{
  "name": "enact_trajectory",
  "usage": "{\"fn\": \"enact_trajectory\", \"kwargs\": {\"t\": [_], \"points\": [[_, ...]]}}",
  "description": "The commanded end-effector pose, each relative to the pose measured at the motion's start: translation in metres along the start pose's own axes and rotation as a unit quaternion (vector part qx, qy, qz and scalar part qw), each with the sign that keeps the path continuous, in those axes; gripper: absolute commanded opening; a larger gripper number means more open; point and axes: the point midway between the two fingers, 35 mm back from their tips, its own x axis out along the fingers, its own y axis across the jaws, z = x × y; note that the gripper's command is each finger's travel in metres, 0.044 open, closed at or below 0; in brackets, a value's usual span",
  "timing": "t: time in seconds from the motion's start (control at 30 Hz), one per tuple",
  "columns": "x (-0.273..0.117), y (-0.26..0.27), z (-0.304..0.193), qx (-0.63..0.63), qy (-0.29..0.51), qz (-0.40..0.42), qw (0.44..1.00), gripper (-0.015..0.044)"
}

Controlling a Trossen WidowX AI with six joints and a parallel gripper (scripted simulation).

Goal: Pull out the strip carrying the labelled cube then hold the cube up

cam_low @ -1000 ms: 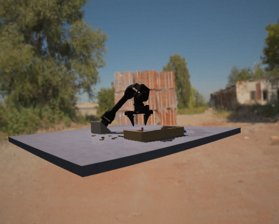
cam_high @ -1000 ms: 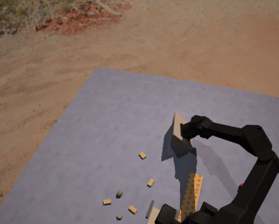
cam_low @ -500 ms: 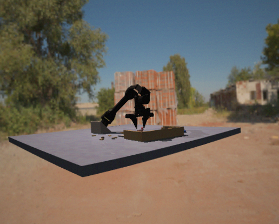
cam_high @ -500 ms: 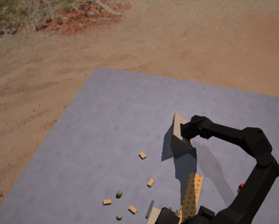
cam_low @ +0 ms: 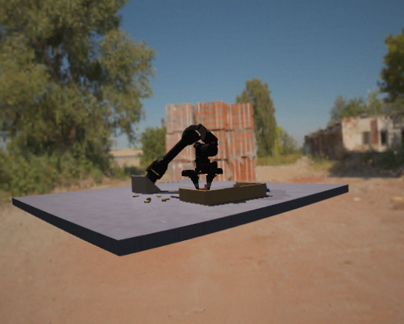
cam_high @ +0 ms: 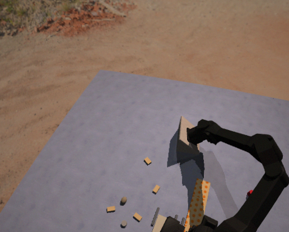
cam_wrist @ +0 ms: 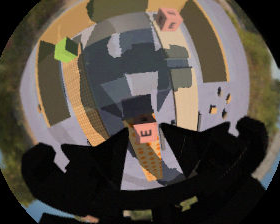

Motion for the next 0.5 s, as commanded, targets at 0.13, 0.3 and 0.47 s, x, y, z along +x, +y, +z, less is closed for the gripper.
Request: {"fn": "enact_trajectory", "kwargs": {"t": [0.13, 0.3, 0.47], "points": [[0.0107, 0.0001, -0.0014, 0.003, 0.001, 0.003, 1.0, 0.025], [0.0086, 0.0002, -0.0009, 0.0, 0.001, 0.0, 1.0, 0.0145], [0.0086, 0.0002, -0.0009, 0.0, 0.001, 0.0, 1.0, 0.0112]]}}
